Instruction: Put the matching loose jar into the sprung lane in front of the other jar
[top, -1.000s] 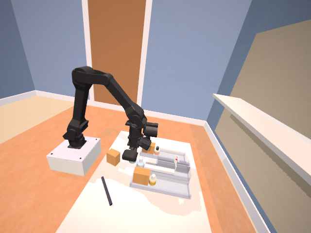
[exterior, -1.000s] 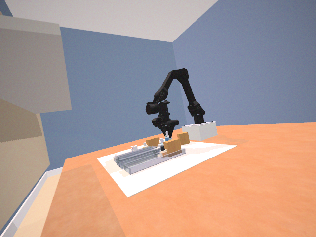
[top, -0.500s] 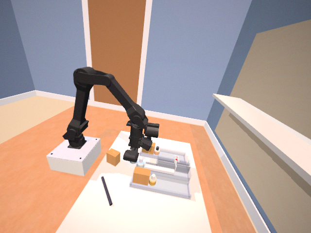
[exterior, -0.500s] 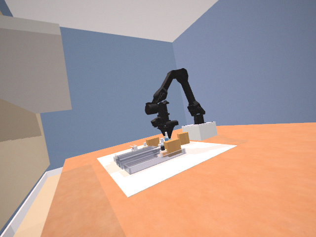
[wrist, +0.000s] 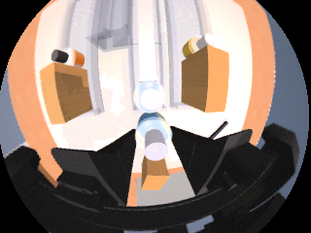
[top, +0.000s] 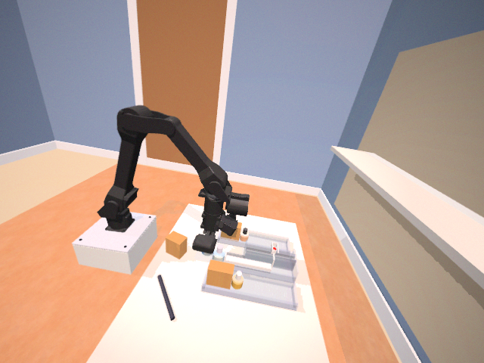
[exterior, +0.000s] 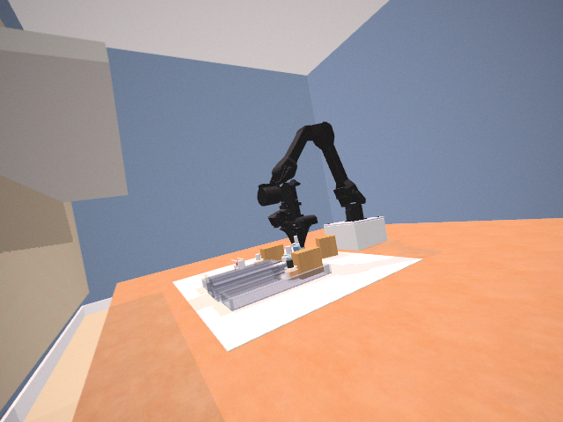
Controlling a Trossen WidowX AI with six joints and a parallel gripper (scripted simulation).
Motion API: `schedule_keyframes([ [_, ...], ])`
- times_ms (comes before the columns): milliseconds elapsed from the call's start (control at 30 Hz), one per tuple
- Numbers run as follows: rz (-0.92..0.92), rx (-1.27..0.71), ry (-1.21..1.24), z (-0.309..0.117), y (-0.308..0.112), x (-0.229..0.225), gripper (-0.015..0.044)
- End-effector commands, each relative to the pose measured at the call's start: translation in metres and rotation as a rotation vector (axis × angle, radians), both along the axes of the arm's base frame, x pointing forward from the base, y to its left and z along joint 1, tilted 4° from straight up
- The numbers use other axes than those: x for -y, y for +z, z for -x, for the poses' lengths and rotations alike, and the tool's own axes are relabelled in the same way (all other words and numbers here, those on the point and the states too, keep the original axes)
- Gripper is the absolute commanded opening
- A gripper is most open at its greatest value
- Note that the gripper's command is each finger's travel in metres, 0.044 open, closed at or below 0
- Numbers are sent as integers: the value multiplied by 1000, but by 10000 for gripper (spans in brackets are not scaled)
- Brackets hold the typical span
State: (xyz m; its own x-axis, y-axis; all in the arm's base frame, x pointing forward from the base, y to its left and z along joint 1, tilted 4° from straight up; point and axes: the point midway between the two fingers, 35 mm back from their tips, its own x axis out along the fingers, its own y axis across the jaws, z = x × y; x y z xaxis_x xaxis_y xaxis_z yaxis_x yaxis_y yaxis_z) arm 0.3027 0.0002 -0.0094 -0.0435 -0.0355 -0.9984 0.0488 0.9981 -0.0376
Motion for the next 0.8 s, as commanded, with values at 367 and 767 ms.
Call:
schedule_keyframes([
  [367, -4, 18, -2, -13, 0, 0, 0],
  [767, -4, 18, -2, -19, -1, 0, 0],
])
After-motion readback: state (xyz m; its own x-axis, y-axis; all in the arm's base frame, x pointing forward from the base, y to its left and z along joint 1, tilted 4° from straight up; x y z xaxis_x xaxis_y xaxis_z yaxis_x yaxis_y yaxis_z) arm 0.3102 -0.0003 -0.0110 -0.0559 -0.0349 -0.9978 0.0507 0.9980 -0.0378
